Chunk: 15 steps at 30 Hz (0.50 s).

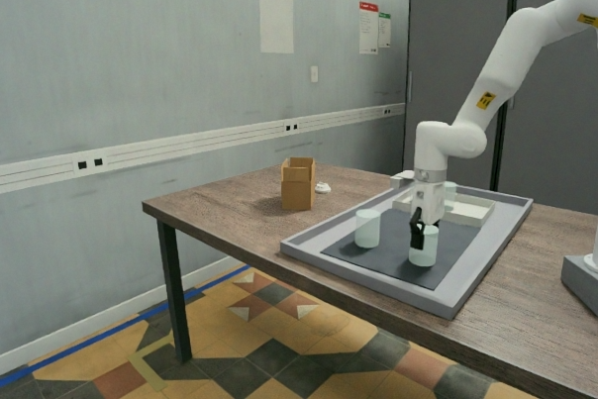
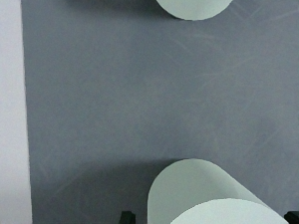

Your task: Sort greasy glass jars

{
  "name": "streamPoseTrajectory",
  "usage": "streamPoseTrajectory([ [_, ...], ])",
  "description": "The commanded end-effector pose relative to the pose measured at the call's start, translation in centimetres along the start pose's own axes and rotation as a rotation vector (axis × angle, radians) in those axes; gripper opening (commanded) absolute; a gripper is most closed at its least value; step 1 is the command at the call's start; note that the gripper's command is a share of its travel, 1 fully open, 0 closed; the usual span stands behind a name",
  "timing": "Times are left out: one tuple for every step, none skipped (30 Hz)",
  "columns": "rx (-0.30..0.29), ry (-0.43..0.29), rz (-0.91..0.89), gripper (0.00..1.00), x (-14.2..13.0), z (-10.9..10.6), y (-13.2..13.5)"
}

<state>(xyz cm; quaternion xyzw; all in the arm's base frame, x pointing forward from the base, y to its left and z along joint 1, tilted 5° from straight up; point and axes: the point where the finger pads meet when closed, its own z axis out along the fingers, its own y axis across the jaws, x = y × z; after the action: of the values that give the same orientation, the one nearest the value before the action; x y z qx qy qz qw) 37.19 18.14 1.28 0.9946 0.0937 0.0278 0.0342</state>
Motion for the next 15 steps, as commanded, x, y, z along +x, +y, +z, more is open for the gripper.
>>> streamPoseTrajectory([
  [0.001, 0.003, 0.0, 0.92, 0.12, -0.1, -0.05],
  [0.001, 0.003, 0.0, 0.92, 0.12, -0.1, -0.05],
  [0.001, 0.003, 0.0, 0.92, 0.12, -0.1, -0.05],
  [0.001, 0.003, 0.0, 0.92, 0.12, -0.1, -0.05],
  [0.001, 0.003, 0.0, 0.92, 0.12, -0.1, -0.05],
  [0.001, 0.003, 0.0, 0.92, 0.12, -0.1, -0.05],
  [0.001, 0.003, 0.0, 0.92, 0.12, -0.1, -0.05],
  [0.001, 0.003, 0.0, 0.92, 0.12, -0.1, -0.05],
  [0.001, 0.003, 0.0, 0.92, 0.12, -0.1, -0.05],
  [0.001, 0.003, 0.0, 0.92, 0.12, -0.1, -0.05],
  [0.001, 0.003, 0.0, 0.92, 0.12, -0.1, -0.05],
  [0.001, 0.003, 0.0, 0.89, 0.12, -0.1, -0.05],
  [0.001, 0.003, 0.0, 0.89, 0.12, -0.1, -0.05],
  [0.001, 0.003, 0.0, 0.89, 0.12, -0.1, -0.05],
  [0.001, 0.003, 0.0, 0.89, 0.12, -0.1, -0.05],
])
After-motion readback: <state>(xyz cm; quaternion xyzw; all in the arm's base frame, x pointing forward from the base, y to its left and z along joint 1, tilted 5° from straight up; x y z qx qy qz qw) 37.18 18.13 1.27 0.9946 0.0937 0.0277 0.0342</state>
